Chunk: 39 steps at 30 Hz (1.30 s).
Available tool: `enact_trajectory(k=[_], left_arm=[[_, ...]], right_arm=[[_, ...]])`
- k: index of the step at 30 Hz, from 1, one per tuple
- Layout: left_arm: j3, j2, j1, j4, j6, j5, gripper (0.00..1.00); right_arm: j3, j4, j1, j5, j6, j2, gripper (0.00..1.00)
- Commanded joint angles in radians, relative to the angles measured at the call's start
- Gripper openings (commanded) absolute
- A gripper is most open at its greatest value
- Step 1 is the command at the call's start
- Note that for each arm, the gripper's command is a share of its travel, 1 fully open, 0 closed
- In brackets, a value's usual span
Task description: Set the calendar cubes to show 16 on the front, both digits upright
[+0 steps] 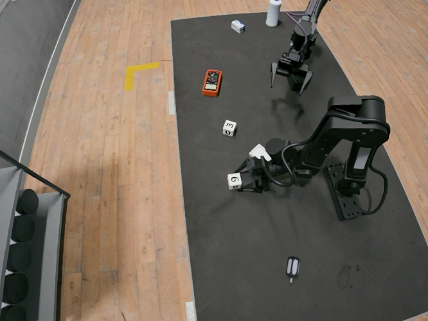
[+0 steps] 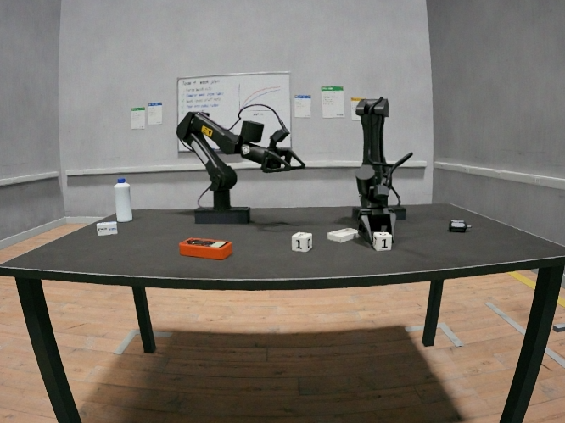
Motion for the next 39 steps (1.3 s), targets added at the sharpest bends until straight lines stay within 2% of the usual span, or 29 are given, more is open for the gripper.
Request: enact_trajectory(k=[1,12,13,15,16,18,19,23,24,26,29,30,35,36,37,39], left_arm=[[0.047,0.019,0.017,0.042,0.014,0.010,0.64],[0.051,0.024,0.018,0.045,0.011,0.003,0.64],[0.051,0.024,0.018,0.045,0.011,0.003,0.56],[0.051,0.024,0.018,0.045,0.011,0.003,0.56],[0.037,0.017,0.018,0.049,0.009,0.003,0.52],[0.037,0.017,0.018,0.049,0.009,0.003,0.52],[0.037,0.017,0.018,0.049,0.009,0.003,0.47],[0.032,0.009,0.010,0.052,0.006,-0.003,0.47],[0.032,0.009,0.010,0.052,0.006,-0.003,0.43],[0.027,0.005,0.010,0.055,0.005,-0.006,0.43],[0.027,0.005,0.010,0.055,0.005,-0.006,0.39],[0.022,0.003,0.009,0.058,0.003,-0.008,0.35],[0.010,0.001,0.007,0.060,0.001,-0.008,0.32],[0.010,0.001,0.007,0.060,0.001,-0.008,0.21],[0.010,0.001,0.007,0.060,0.001,-0.008,0.32],[0.010,0.001,0.007,0.060,0.001,-0.008,0.32]], right_arm=[[0.006,0.015,-0.006,-0.002,-0.004,0.006,1.00],[0.006,0.015,-0.006,-0.002,-0.004,0.006,1.00],[0.006,0.015,-0.006,-0.002,-0.004,0.006,1.00],[0.006,0.015,-0.006,-0.002,-0.004,0.006,1.00],[0.006,0.015,-0.006,-0.002,-0.004,0.006,1.00],[0.006,0.015,-0.006,-0.002,-0.004,0.006,1.00],[0.006,0.015,-0.006,-0.002,-0.004,0.006,1.00],[0.006,0.015,-0.006,-0.002,-0.004,0.006,1.00],[0.006,0.015,-0.006,-0.002,-0.004,0.006,1.00],[0.006,0.015,-0.006,-0.002,-0.004,0.006,1.00],[0.006,0.015,-0.006,-0.002,-0.004,0.006,1.00],[0.006,0.015,-0.006,-0.002,-0.004,0.006,1.00],[0.006,0.015,-0.006,-0.002,-0.004,0.006,1.00],[0.006,0.015,-0.006,-0.002,-0.004,0.006,1.00],[0.006,0.015,-0.006,-0.002,-0.004,0.006,1.00],[0.006,0.015,-0.006,-0.002,-0.004,0.006,1.00]])
